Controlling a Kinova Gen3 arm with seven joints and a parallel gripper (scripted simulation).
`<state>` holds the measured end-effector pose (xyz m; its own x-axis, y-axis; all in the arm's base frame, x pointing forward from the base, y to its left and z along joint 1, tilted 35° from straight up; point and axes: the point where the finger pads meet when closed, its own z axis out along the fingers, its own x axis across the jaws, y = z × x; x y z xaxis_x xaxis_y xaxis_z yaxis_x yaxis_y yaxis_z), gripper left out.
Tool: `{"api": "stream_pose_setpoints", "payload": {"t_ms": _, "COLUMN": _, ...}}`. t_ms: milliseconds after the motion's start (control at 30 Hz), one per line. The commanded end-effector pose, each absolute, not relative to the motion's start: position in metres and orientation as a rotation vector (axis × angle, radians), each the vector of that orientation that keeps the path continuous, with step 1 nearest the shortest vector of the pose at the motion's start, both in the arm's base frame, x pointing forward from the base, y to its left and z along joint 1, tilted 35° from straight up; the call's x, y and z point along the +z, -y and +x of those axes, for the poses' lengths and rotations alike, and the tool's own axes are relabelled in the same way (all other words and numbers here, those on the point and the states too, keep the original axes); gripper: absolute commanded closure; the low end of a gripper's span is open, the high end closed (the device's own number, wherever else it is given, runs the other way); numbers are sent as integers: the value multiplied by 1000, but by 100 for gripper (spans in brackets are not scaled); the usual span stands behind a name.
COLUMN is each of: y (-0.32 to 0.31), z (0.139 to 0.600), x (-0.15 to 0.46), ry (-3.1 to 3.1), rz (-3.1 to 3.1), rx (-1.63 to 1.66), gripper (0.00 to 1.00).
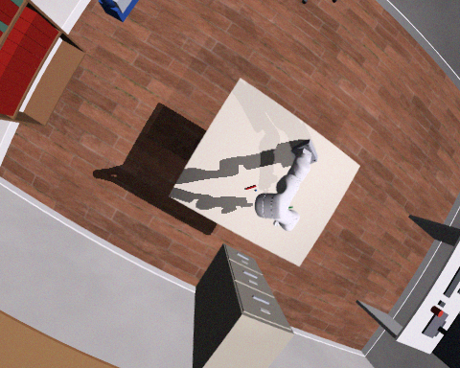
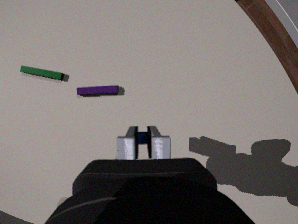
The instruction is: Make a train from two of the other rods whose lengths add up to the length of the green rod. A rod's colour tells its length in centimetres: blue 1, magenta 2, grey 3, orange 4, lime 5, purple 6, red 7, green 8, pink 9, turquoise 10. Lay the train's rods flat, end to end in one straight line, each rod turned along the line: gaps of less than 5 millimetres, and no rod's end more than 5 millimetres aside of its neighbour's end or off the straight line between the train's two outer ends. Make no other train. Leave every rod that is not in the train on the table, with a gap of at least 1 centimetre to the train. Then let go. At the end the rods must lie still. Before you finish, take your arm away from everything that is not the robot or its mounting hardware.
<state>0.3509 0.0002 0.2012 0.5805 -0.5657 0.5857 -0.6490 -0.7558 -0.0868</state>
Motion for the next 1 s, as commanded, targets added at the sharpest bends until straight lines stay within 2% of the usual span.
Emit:
{"api": "stream_pose_setpoints", "payload": {"t_ms": 0, "y": -3, "z": 350, "x": 201, "ry": 1042, "rz": 2693, "rx": 909, "gripper": 76}}
{"api": "stream_pose_setpoints", "payload": {"t_ms": 967, "y": 5, "z": 363, "x": 180, "ry": 1043, "rz": 2694, "rx": 902, "gripper": 76}}
